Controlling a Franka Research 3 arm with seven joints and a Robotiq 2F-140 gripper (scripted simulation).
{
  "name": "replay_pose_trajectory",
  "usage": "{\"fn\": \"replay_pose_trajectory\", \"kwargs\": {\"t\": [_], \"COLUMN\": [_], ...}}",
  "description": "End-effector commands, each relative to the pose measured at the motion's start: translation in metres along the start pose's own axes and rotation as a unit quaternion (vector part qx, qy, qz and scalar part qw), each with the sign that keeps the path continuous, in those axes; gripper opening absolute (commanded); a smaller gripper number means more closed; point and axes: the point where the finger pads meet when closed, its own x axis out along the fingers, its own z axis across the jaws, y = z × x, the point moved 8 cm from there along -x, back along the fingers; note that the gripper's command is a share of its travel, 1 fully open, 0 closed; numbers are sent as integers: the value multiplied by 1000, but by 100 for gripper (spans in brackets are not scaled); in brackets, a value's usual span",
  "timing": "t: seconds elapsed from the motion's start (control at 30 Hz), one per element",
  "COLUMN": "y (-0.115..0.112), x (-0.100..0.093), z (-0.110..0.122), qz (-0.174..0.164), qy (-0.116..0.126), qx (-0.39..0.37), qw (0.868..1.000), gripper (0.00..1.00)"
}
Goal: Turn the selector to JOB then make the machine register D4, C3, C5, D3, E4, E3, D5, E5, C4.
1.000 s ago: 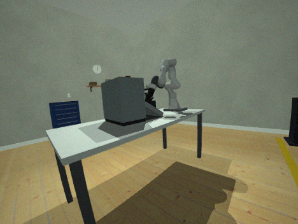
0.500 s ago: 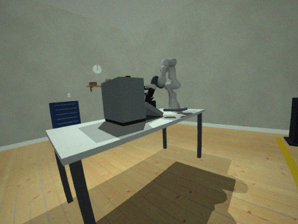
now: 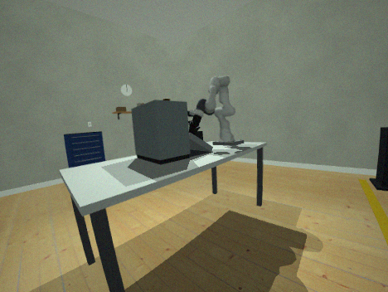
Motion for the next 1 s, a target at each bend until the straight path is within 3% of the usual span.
{"fn": "replay_pose_trajectory", "kwargs": {"t": [0.0,0.57,0.97], "y": [1,1,1], "x": [0,-7,-27], "z": [0,0,0], "qz": [-1,-1,-1], "qy": [5,5,5], "qx": [-5,-5,-5], "qw": [1000,1000,1000], "gripper": [10,10,10]}}
